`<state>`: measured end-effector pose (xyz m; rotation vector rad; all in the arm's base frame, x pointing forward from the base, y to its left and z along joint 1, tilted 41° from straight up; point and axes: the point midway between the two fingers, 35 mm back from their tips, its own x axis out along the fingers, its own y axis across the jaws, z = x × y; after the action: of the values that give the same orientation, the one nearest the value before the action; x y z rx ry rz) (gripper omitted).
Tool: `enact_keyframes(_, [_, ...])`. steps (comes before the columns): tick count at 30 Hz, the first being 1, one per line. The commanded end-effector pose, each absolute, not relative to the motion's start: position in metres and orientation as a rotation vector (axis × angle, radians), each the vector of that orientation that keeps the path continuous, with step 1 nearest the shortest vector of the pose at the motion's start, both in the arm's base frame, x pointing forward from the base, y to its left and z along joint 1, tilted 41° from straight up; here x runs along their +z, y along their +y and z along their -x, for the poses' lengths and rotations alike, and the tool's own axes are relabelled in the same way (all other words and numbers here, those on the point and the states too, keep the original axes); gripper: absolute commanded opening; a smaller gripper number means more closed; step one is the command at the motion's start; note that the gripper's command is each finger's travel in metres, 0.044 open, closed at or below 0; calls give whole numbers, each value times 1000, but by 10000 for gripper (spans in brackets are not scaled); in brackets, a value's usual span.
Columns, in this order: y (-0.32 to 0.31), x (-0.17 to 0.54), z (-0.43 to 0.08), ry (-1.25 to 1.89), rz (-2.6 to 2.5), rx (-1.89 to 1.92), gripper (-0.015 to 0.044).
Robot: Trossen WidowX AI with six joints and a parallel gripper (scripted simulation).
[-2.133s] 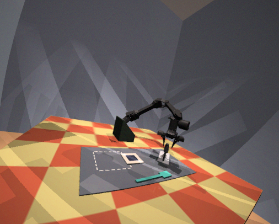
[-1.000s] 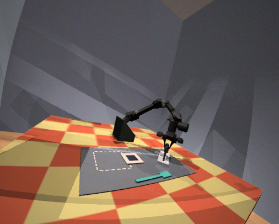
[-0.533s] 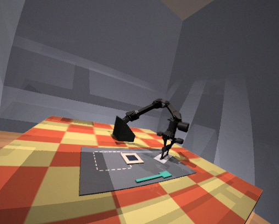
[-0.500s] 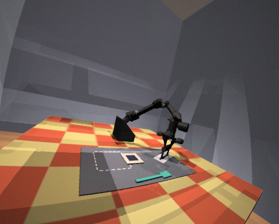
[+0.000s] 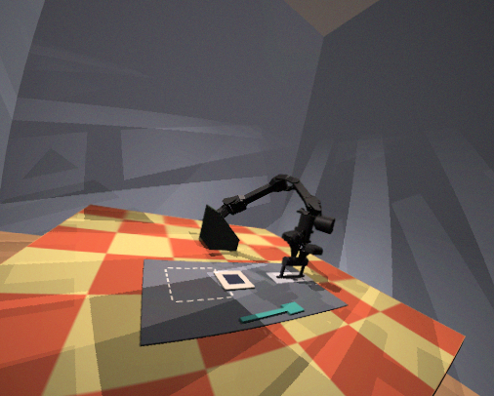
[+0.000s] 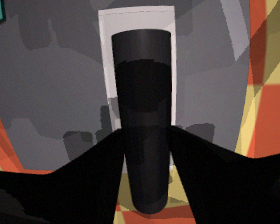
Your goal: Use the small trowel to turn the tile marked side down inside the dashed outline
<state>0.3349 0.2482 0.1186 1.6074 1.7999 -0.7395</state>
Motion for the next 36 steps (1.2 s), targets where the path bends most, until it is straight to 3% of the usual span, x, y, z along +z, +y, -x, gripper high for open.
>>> enact_keyframes(1, [249,118,-333,1790,-1683,-871,130])
enact_keyframes(15, [249,117,-334,1746,-1819,-1105,130])
enact_keyframes(21, [249,117,-334,1746,-1819,-1105,270])
enact_keyframes(36, [249,117,-334,1746,-1819,-1105,270])
